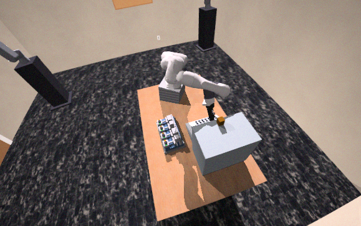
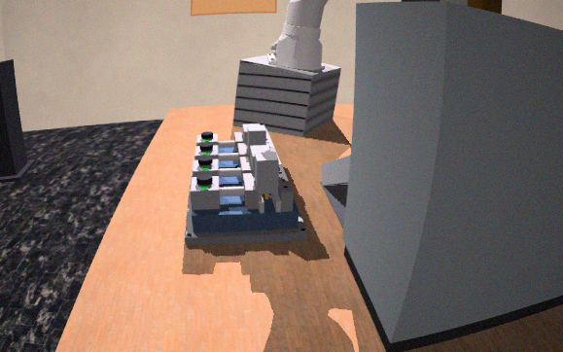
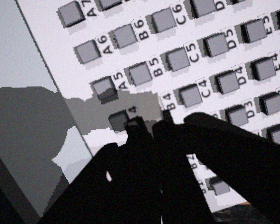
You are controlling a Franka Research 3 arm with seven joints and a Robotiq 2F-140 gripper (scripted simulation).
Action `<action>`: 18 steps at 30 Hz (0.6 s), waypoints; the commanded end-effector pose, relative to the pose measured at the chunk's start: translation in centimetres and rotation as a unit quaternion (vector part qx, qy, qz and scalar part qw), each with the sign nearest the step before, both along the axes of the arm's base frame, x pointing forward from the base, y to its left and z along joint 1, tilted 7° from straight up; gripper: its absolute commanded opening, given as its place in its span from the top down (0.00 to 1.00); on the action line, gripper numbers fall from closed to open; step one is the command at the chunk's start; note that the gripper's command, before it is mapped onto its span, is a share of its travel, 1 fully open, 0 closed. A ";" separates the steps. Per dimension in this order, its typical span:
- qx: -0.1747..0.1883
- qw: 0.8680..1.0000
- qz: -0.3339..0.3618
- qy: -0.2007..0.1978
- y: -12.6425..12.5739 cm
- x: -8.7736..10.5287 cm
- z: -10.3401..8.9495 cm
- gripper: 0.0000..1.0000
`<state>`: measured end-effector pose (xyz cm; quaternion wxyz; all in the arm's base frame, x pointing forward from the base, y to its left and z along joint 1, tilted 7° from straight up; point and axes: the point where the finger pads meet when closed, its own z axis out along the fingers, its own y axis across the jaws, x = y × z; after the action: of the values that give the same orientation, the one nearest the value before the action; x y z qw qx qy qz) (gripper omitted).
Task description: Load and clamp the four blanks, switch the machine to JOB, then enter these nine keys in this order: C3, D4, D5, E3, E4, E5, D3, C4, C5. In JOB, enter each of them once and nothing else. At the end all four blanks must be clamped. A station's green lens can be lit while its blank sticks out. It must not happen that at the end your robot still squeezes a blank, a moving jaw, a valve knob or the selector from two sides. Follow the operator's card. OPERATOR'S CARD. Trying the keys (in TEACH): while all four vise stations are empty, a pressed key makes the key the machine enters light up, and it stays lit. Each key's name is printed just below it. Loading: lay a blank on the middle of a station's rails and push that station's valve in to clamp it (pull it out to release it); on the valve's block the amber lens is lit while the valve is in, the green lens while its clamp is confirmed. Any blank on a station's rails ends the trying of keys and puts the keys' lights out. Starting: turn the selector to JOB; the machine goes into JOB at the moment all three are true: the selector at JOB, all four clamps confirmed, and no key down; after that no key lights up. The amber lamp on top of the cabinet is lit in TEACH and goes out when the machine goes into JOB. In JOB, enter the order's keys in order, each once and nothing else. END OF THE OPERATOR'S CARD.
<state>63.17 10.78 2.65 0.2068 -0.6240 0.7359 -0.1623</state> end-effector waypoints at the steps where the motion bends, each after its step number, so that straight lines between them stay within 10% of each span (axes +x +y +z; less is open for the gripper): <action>1: 0.000 1.000 0.001 0.000 0.1 -0.3 0.5 1.00; 18: 0.000 1.000 0.001 0.000 0.0 -1.5 2.5 1.00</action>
<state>61.93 10.95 4.85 0.2086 -0.6269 0.7331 -0.1613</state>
